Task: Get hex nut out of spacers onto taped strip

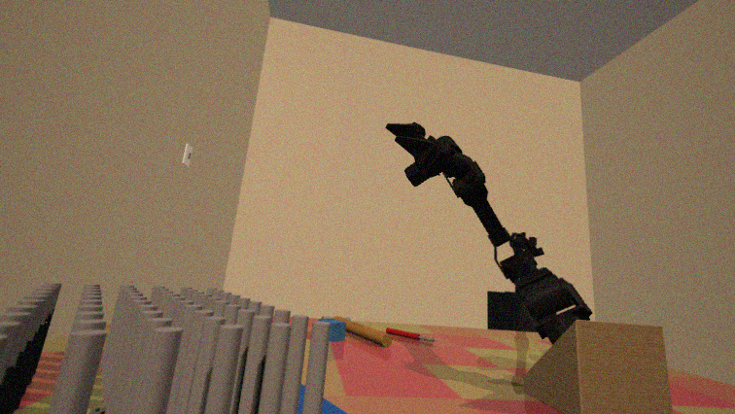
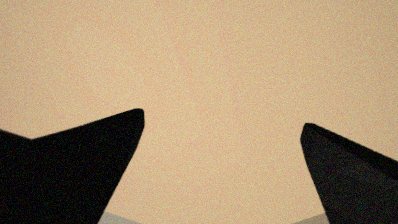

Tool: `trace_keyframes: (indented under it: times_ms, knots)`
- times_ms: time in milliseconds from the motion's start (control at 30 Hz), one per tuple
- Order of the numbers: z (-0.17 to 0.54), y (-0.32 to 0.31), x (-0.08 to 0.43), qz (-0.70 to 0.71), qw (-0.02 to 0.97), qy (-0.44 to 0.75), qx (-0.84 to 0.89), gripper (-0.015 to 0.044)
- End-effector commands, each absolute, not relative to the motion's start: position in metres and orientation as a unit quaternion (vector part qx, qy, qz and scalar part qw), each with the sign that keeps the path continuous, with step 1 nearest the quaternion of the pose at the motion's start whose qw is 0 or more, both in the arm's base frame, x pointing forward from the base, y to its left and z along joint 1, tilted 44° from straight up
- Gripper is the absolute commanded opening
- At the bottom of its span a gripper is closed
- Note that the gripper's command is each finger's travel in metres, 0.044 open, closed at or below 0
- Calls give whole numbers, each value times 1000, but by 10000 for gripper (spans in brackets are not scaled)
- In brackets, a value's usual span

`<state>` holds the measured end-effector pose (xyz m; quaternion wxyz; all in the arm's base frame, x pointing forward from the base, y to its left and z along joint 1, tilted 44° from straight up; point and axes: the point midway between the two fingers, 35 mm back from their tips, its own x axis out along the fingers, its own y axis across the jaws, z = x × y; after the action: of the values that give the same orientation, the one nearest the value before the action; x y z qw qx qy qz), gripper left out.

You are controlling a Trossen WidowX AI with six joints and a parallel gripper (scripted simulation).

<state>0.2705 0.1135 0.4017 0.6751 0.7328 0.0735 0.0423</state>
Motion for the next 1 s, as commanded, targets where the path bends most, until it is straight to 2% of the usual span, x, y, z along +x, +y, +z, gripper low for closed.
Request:
trace_keyframes:
  times_ms: [0,233,433,700,967]
  knots:
    - [401,113,272,41,679,73,729,426]
    - [335,96,335,-29,841,67,536,440]
    - [285,74,370,-68,923,83,370,440]
    - [230,43,395,-98,972,116,179,440]
    - [175,7,406,-115,980,163,-11,440]
